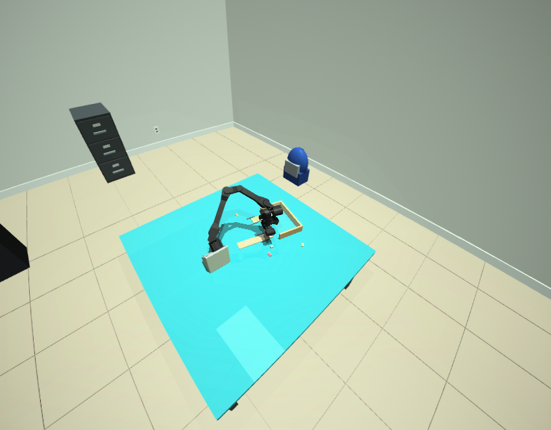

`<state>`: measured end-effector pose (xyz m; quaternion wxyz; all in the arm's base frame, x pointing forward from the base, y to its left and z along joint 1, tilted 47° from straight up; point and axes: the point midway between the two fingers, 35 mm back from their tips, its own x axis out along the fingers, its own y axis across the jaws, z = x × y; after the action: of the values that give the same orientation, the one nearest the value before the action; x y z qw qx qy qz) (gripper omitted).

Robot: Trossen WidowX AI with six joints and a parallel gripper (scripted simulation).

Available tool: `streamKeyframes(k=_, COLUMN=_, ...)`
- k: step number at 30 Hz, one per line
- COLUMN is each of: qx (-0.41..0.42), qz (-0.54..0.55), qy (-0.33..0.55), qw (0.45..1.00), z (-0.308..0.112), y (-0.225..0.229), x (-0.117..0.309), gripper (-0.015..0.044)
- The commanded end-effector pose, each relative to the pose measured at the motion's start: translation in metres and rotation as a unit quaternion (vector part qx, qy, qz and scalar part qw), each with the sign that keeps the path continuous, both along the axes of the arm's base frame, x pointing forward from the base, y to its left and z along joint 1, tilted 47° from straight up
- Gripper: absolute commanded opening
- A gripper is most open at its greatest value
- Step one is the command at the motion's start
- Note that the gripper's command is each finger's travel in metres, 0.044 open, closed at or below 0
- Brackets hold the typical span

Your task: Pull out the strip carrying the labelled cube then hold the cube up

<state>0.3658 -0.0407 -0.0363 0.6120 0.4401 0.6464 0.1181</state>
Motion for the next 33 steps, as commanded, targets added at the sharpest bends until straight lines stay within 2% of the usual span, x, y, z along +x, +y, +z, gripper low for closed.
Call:
streamKeyframes(k=1, qx=-0.001, qz=0.001, qy=0.002, qw=1.0, z=0.007, y=-0.005, x=-0.02, gripper=0.0)
streamKeyframes(k=17, qx=0.001, qz=0.001, qy=0.004, qw=1.0, z=0.014, y=-0.003, x=-0.065, gripper=0.0)
streamKeyframes(k=25, qx=0.0, qz=0.001, qy=0.004, qw=1.0, z=0.038, y=-0.028, x=-0.07, gripper=0.0)
streamKeyframes(k=33, qx=0.0, qz=0.001, qy=0.004, qw=1.0, z=0.039, y=-0.029, x=-0.07, gripper=0.0)
